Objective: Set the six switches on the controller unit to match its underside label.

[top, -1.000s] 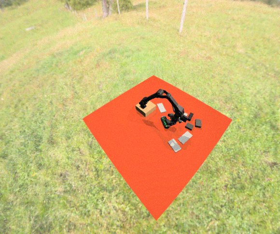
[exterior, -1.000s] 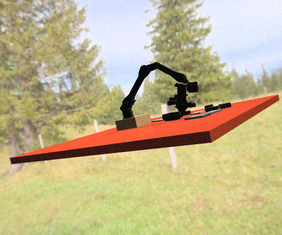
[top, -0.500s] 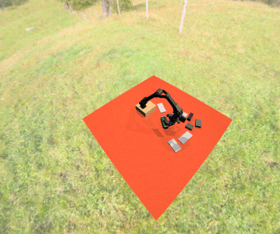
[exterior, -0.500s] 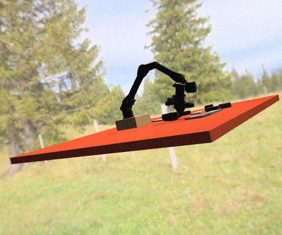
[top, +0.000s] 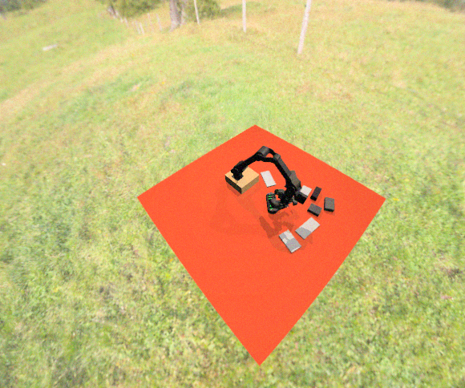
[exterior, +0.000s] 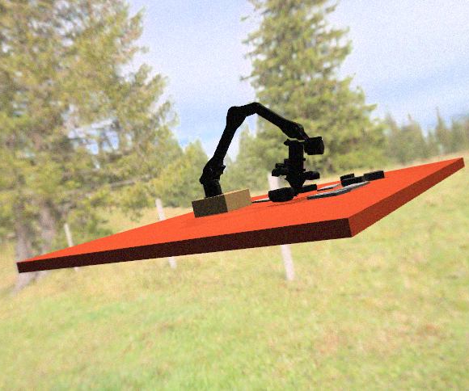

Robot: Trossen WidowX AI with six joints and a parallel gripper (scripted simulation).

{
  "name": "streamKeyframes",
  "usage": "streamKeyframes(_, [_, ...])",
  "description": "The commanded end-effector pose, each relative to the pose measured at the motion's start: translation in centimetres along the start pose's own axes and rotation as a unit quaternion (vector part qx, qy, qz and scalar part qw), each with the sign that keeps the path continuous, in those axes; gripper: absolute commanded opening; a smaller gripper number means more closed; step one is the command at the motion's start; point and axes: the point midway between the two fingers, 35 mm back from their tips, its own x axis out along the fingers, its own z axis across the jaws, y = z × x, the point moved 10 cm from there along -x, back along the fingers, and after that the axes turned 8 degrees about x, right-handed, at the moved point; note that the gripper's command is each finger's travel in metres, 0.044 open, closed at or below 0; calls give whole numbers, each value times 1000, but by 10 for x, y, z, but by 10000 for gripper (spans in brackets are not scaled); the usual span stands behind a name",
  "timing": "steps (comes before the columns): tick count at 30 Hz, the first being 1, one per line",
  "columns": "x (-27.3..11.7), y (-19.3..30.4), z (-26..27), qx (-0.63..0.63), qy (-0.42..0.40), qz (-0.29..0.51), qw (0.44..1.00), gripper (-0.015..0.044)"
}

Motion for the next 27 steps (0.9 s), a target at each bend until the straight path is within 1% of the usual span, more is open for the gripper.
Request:
streamKeyframes(1, [5,-1,7,0,-8,-4,1000,0])
streamKeyframes(27, [11,-4,27,0,-9,-4,1000,0])
